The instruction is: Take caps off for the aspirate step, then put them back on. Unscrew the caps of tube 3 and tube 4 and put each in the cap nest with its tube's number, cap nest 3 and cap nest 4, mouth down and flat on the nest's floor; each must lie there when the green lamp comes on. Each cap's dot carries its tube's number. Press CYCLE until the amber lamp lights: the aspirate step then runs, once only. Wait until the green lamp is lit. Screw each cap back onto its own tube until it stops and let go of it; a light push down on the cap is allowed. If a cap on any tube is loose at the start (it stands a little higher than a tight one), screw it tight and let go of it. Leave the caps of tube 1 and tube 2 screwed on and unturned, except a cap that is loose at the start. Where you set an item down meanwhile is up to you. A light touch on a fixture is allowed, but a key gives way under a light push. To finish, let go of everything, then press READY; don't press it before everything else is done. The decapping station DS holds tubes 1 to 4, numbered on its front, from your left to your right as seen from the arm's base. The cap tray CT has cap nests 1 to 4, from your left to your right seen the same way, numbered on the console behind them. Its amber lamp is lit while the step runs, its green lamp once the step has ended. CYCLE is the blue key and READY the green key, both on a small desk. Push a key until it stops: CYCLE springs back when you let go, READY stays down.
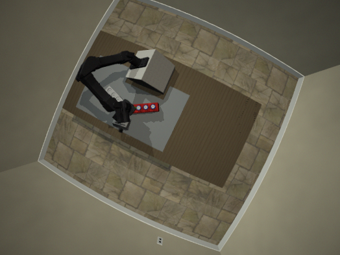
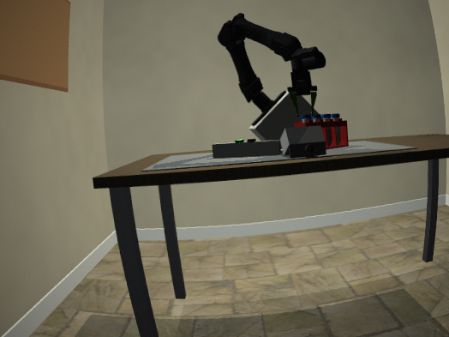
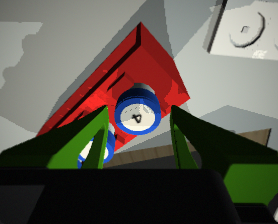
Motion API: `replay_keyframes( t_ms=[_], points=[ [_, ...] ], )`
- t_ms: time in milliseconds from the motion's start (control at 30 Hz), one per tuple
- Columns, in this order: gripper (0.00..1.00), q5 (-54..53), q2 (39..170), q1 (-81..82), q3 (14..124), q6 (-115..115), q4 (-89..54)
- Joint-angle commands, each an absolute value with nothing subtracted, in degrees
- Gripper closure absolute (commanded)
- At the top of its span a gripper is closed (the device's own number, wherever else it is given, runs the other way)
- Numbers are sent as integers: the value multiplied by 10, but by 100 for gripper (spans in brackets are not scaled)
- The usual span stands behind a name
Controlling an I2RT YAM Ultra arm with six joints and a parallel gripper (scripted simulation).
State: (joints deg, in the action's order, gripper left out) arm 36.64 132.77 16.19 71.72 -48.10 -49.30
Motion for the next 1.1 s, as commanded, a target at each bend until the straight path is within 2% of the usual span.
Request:
replay_keyframes(
  t_ms=[0, 467, 833, 1067],
  points=[
    [51, 365, 1321, 178, 730, -494, -517],
    [51, 355, 1308, 205, 767, -525, -585],
    [51, 312, 1387, 302, 780, -201, -576],
    [51, 296, 1418, 335, 795, -90, -576]
  ],
)
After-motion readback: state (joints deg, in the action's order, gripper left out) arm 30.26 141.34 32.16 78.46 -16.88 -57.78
